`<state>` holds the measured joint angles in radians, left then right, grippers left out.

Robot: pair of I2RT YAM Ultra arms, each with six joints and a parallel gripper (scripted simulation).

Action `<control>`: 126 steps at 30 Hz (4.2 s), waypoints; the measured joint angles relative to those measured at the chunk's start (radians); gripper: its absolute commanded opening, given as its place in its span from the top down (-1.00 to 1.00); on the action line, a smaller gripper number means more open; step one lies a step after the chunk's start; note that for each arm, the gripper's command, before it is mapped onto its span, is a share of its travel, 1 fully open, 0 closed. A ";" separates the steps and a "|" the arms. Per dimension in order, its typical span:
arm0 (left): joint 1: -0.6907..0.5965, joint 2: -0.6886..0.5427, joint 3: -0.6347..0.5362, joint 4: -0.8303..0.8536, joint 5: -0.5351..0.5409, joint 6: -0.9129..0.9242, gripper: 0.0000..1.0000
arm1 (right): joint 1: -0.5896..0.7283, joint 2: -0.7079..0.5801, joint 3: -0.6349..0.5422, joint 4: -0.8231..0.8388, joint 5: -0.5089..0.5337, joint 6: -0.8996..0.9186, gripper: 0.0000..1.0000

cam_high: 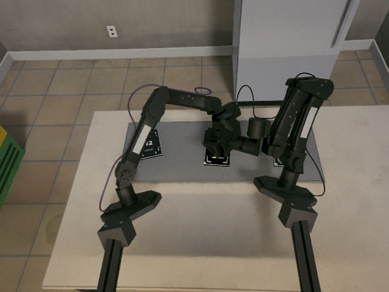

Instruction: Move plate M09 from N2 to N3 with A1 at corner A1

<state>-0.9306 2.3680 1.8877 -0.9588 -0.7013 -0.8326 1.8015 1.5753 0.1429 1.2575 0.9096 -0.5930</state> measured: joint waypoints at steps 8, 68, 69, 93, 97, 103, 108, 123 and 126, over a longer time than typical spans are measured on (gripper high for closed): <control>0.000 0.000 0.000 0.000 0.000 0.000 -0.61 | 0.000 0.000 0.000 0.000 0.000 0.000 -1.00; 0.031 0.019 0.031 -0.040 0.016 0.010 -0.61 | 0.000 0.000 0.000 0.000 0.000 0.000 -1.00; 0.031 0.019 0.031 -0.042 0.016 0.010 -0.61 | 0.000 0.000 0.000 0.000 0.000 0.000 -1.00; 0.013 0.015 0.026 -0.025 0.016 -0.004 -0.61 | 0.000 0.000 0.000 0.000 0.000 0.000 -1.00; 0.005 0.010 0.023 -0.025 0.016 -0.004 -0.61 | 0.000 0.000 0.000 0.000 0.000 0.000 -1.00; 0.005 0.009 0.023 -0.025 0.016 -0.004 -0.61 | 0.000 0.000 0.000 0.000 0.000 0.000 -1.00; 0.005 0.009 0.023 -0.025 0.015 -0.004 -0.61 | 0.000 0.000 0.000 0.000 0.000 0.000 -1.00; 0.018 0.009 -0.005 0.017 0.015 0.015 -0.61 | 0.000 0.000 0.000 0.000 0.000 0.000 -1.00; 0.032 0.012 -0.014 0.039 0.016 0.029 -0.61 | 0.000 0.000 0.000 0.000 0.000 0.000 -1.00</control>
<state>-0.8989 2.3802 1.8740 -0.9203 -0.6853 -0.8040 1.8015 1.5753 0.1429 1.2575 0.9096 -0.5930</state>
